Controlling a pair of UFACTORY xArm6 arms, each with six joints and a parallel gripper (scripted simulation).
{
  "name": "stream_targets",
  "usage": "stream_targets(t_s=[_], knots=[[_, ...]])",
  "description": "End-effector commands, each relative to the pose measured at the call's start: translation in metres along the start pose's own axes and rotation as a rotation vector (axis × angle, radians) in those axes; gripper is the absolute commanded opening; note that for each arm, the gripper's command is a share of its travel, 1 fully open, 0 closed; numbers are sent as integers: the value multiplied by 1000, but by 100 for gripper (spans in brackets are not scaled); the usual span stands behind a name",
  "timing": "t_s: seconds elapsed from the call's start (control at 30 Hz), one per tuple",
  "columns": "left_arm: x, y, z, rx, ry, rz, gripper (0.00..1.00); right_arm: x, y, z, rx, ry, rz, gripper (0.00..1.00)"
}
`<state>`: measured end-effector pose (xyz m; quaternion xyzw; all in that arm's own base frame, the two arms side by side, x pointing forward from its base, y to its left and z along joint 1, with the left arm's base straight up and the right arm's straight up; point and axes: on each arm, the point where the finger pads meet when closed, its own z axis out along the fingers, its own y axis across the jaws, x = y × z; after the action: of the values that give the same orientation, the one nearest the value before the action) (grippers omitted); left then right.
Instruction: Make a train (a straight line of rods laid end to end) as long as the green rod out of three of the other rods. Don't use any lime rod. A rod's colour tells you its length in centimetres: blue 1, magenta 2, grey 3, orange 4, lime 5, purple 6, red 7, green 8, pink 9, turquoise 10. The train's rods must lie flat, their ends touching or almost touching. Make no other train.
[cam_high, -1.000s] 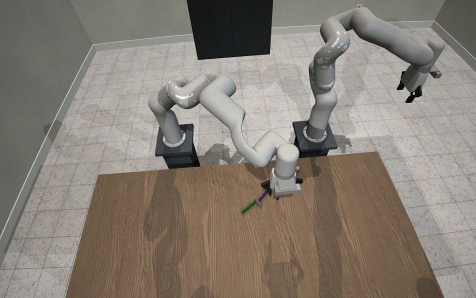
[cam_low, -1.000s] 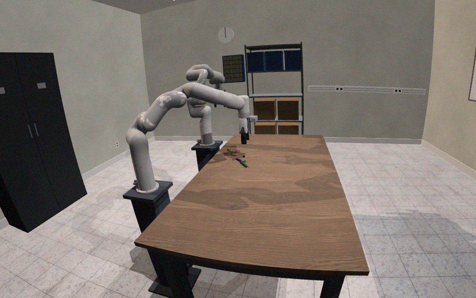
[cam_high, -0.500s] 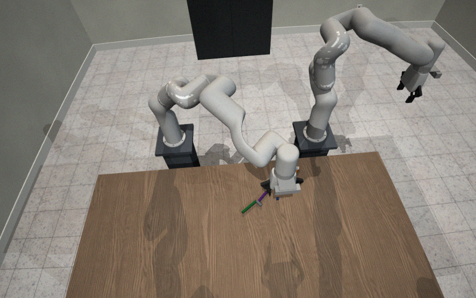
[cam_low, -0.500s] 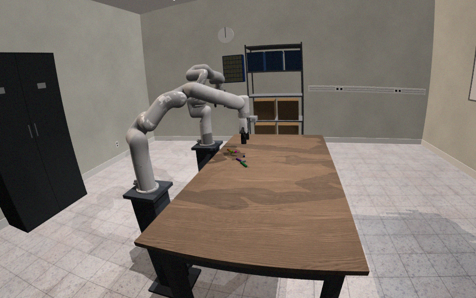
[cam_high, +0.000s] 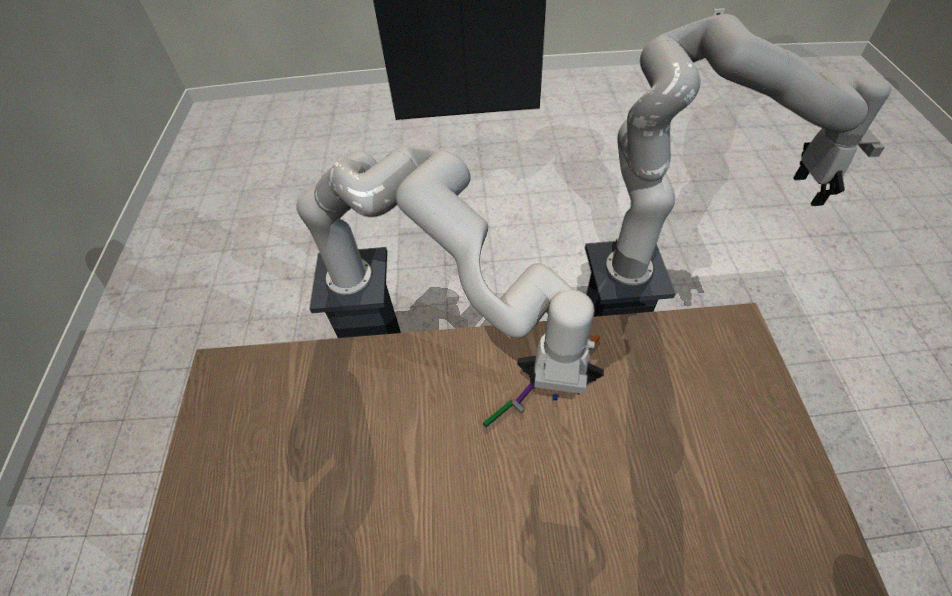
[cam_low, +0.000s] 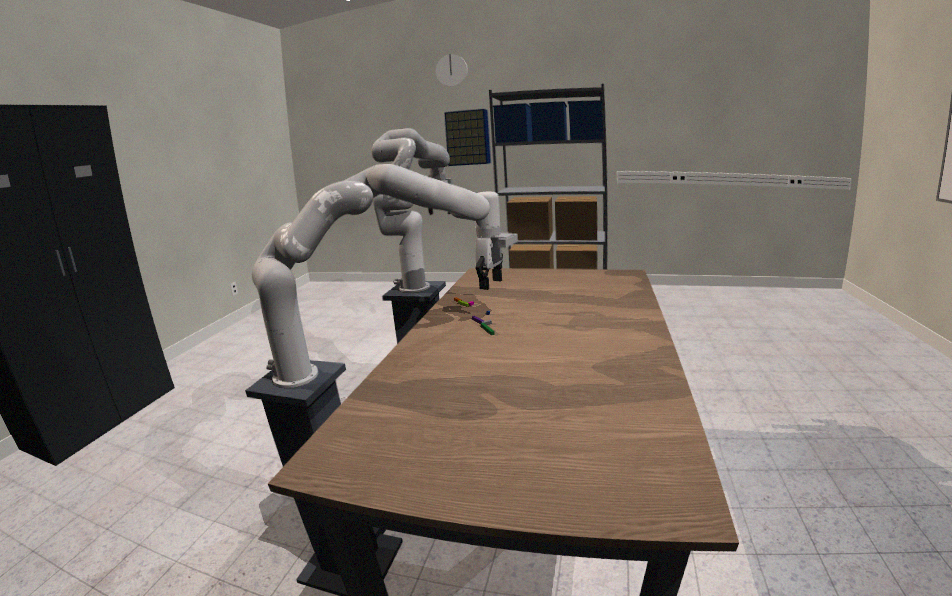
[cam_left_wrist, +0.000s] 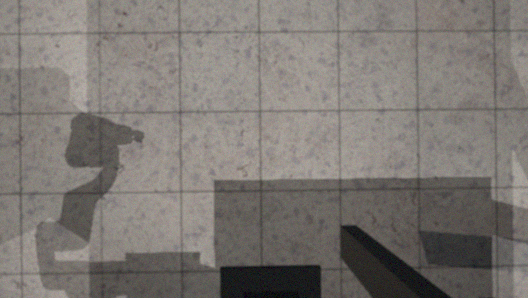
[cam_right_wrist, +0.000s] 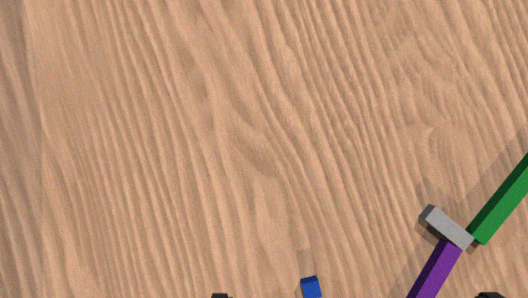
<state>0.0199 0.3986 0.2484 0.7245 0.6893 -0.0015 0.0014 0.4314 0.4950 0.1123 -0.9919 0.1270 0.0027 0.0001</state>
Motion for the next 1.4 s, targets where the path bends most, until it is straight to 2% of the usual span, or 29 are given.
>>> stream_targets(t_s=[0.0, 0.23, 0.3, 0.37, 0.8, 0.87, 0.93, 1.37], knots=[[1, 0, -2, 0, 4, 0, 100, 3, 3, -1, 7, 8, 167, 100], [1, 0, -2, 0, 4, 0, 100, 7, 10, 1, 8, 7, 424, 100], [1, 0, -2, 0, 4, 0, 100, 7, 10, 1, 8, 7, 424, 100], [1, 0, -2, 0, 4, 0, 100, 9, 14, 3, 8, 6, 555, 100], [1, 0, -2, 0, 4, 0, 100, 15, 27, 7, 9, 4, 1012, 100], [1, 0, -2, 0, 4, 0, 100, 15, 27, 7, 9, 4, 1012, 100], [1, 0, -2, 0, 4, 0, 100, 17, 30, 9, 10, 4, 1144, 100], [1, 0, -2, 0, 4, 0, 100, 22, 44, 14, 11, 2, 1601, 100]])
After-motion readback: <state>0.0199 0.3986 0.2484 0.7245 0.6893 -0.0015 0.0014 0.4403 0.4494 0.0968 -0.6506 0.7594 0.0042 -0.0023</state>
